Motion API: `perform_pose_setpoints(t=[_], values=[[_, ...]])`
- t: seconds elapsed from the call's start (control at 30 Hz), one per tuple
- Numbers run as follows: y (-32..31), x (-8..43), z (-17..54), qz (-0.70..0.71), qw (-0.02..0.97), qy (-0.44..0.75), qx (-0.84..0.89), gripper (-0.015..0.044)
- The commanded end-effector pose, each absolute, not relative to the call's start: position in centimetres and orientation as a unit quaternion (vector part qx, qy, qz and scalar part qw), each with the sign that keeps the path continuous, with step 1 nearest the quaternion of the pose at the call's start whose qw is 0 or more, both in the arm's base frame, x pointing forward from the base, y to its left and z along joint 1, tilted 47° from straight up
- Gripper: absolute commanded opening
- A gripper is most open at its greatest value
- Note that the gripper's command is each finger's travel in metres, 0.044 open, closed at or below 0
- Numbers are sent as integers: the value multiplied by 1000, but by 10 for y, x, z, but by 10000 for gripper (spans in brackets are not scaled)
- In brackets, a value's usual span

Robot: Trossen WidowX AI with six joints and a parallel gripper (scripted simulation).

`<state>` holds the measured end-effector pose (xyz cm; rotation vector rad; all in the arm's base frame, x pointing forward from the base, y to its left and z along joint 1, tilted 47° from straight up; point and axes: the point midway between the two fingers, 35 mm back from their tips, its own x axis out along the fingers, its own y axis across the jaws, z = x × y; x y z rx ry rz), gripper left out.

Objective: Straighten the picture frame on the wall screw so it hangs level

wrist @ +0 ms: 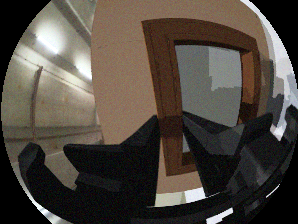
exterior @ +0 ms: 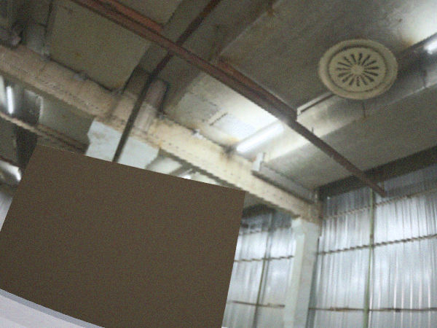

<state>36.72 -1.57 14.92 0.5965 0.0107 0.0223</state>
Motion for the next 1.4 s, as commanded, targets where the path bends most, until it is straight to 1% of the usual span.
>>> perform_pose_setpoints(t=[0.0,1.37], values=[[-14,368,151,17,957,4,291,0],[-18,368,157,17,957,3,291,0]])
